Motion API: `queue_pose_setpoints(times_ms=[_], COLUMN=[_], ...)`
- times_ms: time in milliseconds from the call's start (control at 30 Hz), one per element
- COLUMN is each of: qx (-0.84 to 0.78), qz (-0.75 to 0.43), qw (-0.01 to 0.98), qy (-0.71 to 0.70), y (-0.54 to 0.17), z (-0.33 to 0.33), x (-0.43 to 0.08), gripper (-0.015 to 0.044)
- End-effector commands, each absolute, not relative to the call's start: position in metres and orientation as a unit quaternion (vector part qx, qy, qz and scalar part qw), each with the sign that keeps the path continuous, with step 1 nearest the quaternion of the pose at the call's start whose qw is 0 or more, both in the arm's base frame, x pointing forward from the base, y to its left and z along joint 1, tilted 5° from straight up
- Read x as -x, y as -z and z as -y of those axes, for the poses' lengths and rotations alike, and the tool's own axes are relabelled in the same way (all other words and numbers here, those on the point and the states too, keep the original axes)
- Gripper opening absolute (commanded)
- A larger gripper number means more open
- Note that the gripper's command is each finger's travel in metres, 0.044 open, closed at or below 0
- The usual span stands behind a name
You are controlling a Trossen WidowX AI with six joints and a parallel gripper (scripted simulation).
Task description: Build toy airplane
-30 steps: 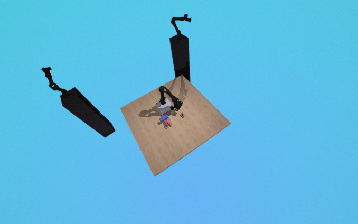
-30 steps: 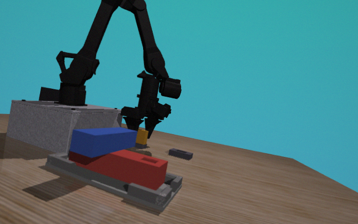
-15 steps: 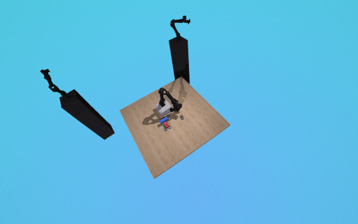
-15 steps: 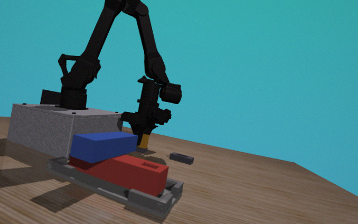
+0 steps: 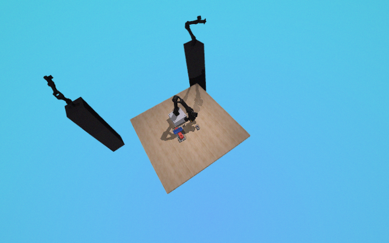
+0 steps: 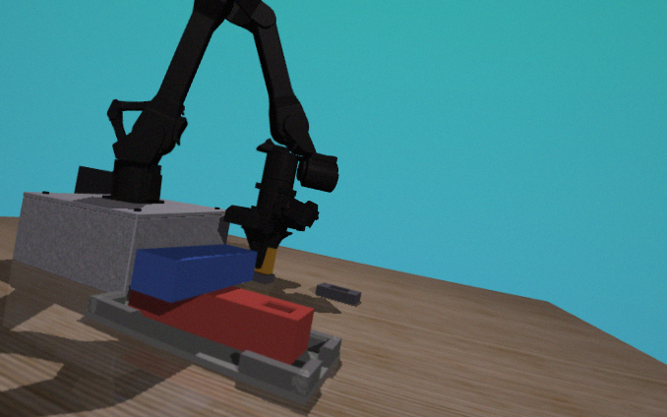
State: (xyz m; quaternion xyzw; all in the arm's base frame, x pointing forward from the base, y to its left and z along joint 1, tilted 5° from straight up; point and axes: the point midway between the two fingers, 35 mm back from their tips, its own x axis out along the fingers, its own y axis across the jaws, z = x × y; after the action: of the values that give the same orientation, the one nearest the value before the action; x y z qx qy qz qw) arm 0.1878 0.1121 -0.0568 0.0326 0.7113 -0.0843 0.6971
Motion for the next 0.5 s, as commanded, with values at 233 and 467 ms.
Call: queue_pose_setpoints(times_ms=[233, 467], qx=[-0.031, -0.031], qz=[-0.714, -0.713], qw=[0.695, 0.696], qy=[0.082, 0.081], y=[0.032, 0.011], z=[-0.117, -0.120], x=[-0.193, -0.196], gripper=[0.0000, 0.0000])
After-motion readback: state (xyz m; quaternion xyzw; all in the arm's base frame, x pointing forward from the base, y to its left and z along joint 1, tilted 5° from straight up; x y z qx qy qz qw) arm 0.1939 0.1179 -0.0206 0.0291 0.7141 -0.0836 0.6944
